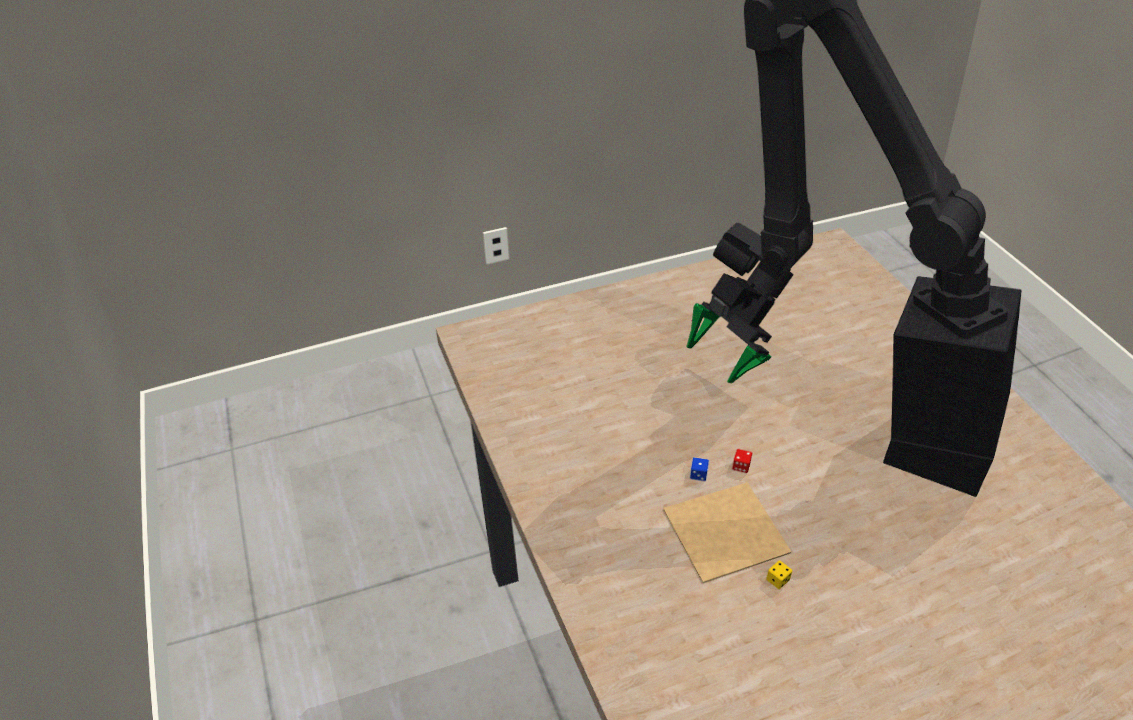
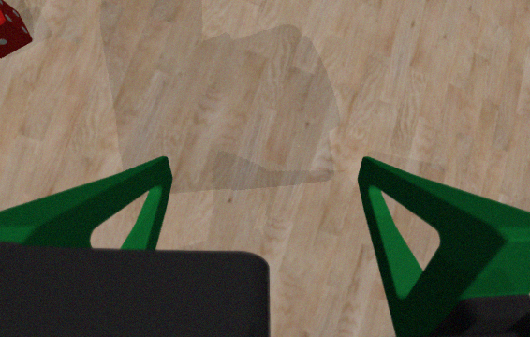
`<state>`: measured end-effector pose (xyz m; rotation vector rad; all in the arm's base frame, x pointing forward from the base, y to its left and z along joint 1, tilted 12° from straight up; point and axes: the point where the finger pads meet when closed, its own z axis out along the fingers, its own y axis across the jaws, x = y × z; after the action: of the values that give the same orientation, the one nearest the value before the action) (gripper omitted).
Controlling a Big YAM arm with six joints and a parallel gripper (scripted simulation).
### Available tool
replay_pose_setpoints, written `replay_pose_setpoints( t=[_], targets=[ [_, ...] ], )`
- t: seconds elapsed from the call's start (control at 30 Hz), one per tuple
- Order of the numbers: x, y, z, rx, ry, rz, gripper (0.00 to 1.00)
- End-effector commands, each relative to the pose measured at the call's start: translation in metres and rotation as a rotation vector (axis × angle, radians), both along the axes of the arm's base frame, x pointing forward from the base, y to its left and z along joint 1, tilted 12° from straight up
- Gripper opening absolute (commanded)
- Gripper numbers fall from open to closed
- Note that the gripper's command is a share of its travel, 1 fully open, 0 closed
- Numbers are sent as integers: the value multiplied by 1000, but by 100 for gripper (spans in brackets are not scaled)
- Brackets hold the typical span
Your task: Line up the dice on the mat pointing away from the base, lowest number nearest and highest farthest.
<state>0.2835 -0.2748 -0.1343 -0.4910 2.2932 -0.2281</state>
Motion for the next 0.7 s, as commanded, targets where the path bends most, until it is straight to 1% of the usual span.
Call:
replay_pose_setpoints(
  t=[0.0,0.53,0.57,0.6,0.67],
  targets=[
    [1,-1,2,-4,-3,0,100],
    [1,-1,2,-4,-3,0,100],
    [4,-5,12,-25,-18,2,100],
    [6,-1,10,-16,-9,10,100],
    [12,-2,11,-14,4,12,100]
  ],
)
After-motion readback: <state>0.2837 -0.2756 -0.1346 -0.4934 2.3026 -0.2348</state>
